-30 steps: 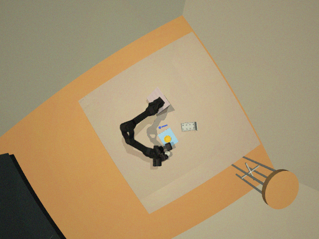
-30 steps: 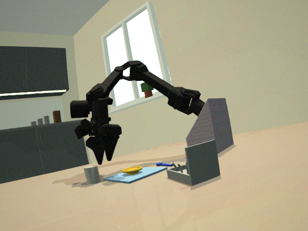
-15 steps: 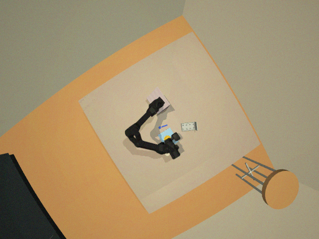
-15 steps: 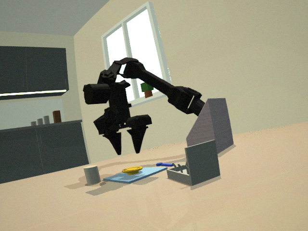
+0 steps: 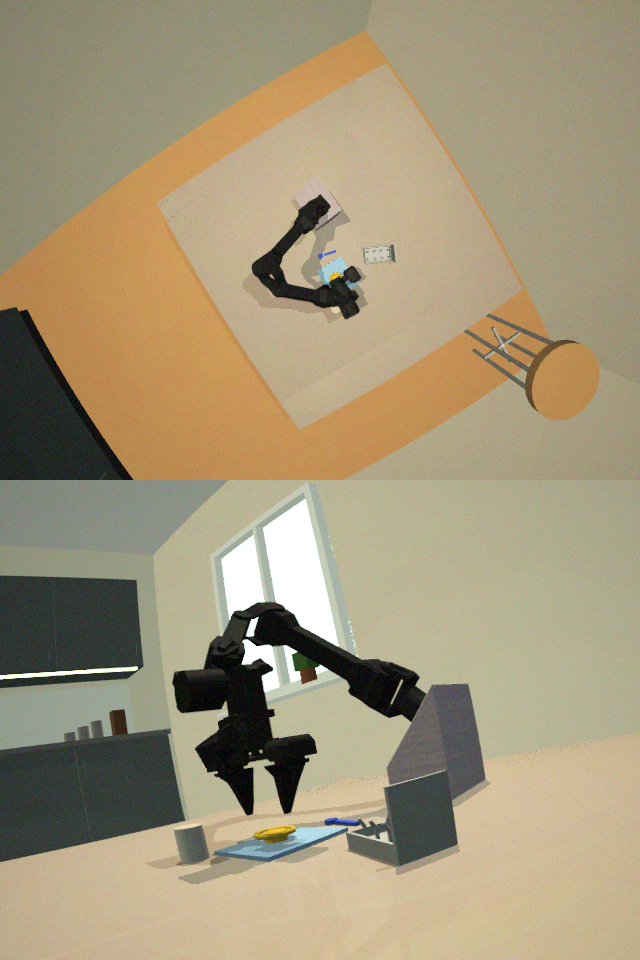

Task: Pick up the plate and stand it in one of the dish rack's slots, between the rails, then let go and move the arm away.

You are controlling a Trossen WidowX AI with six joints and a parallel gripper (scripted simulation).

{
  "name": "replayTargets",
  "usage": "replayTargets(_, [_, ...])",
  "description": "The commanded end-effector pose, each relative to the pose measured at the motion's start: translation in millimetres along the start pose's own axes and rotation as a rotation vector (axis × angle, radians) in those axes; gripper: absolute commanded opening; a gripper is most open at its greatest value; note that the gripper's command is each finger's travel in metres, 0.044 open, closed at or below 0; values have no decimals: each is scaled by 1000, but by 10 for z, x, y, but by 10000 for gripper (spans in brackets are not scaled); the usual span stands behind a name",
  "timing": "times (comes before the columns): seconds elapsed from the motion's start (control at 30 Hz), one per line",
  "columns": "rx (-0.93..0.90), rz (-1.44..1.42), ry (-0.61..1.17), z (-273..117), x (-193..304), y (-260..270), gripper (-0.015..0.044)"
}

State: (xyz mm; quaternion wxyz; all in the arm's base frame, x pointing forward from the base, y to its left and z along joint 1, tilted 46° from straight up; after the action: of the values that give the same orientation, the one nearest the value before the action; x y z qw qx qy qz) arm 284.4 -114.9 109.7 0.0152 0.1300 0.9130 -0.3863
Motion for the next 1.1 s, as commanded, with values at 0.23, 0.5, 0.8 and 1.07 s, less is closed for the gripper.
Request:
replayTargets(0.23, [3,-10,9,195,25,14,400])
replayTargets(0.5, [5,-10,9,323,32,14,400])
replayTargets(0.8, [6,-11,9,394,39,13,380])
replayTargets(1.07, [6,-11,9,394,39,13,349])
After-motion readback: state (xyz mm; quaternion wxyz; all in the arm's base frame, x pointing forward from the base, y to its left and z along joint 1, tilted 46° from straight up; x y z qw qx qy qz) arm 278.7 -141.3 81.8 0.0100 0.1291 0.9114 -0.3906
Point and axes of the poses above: the point midway between the two fingers, 35 mm back from their tips, its own z axis out along the fingers, its own y axis across the jaws, x = y × z, the point moved 8 cm from there along -z, back along the fingers, and after that the axes turned 7 degrees about z, right-handed, at the moved point
